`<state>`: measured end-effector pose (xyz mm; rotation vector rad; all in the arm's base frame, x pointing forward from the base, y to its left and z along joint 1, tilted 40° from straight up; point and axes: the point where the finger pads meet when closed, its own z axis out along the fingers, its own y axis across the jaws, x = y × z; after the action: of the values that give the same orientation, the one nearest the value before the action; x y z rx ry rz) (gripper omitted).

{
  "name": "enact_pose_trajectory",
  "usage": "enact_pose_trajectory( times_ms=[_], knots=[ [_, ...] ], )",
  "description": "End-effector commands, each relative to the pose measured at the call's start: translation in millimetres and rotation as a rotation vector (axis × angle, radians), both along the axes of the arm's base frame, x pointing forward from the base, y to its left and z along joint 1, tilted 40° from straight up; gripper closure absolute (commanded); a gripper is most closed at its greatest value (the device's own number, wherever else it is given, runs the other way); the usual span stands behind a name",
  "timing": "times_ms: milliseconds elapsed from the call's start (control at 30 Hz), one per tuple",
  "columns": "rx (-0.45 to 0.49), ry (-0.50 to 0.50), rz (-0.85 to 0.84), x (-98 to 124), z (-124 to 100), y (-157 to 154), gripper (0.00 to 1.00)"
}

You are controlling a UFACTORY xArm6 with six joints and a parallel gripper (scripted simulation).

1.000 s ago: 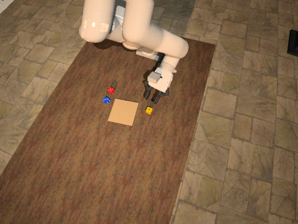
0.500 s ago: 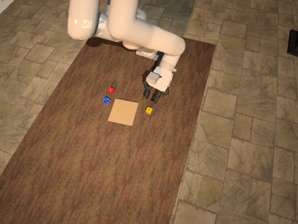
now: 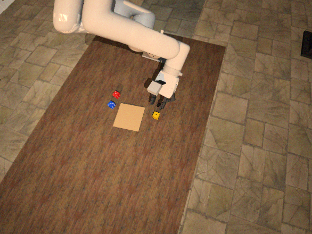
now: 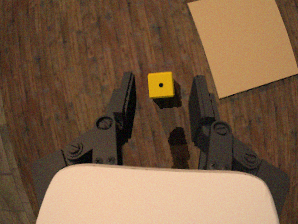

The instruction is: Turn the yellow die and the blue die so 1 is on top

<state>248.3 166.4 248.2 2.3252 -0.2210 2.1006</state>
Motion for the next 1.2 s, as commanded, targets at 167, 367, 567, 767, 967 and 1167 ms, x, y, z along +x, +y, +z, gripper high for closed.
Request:
enact_pose_trajectory(
  times_ms=[167,367,567,767,967,1167],
  knots=[
    [0.011,0.257,0.044,4,10,-2,0.53],
    [0.02,0.347,0.053,6,15,-3,0.53],
    [0.027,0.451,0.06,8,20,-4,0.53],
    [0.036,0.54,0.069,10,25,-4,0.53],
    [0.049,0.667,0.08,12,32,-5,0.53],
    [0.058,0.749,0.089,14,37,-5,0.53]
  ],
)
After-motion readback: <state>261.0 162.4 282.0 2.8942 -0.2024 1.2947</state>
